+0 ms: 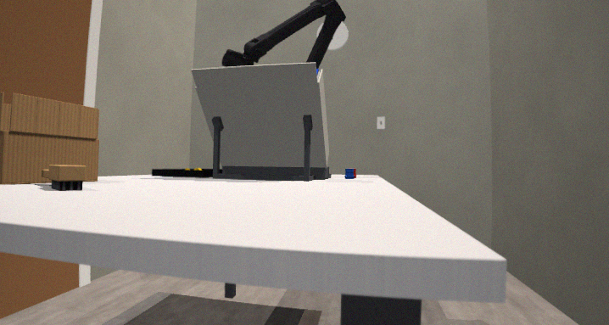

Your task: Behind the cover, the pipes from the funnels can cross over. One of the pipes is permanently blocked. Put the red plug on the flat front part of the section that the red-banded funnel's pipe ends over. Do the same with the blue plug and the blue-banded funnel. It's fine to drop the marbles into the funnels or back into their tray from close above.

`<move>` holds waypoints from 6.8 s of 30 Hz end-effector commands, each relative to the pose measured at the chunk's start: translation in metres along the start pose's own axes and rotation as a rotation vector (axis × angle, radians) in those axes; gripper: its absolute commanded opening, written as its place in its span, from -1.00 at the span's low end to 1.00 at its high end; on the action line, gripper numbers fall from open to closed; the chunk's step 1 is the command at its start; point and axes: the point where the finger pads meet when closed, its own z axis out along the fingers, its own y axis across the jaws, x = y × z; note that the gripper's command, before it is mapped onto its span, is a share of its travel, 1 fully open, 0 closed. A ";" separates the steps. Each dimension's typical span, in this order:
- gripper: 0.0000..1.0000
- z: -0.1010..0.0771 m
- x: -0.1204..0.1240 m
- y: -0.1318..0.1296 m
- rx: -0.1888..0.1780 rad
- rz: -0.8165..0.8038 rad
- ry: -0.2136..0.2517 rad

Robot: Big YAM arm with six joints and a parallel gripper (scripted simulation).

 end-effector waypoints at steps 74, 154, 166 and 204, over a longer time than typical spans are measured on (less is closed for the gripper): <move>-1.00 -0.112 -0.100 0.302 0.006 -0.006 -0.280; -1.00 -0.086 -0.258 0.303 0.013 -0.003 -0.270; -1.00 -0.085 -0.266 0.303 0.005 -0.010 -0.282; -1.00 -0.085 -0.266 0.303 0.006 -0.010 -0.282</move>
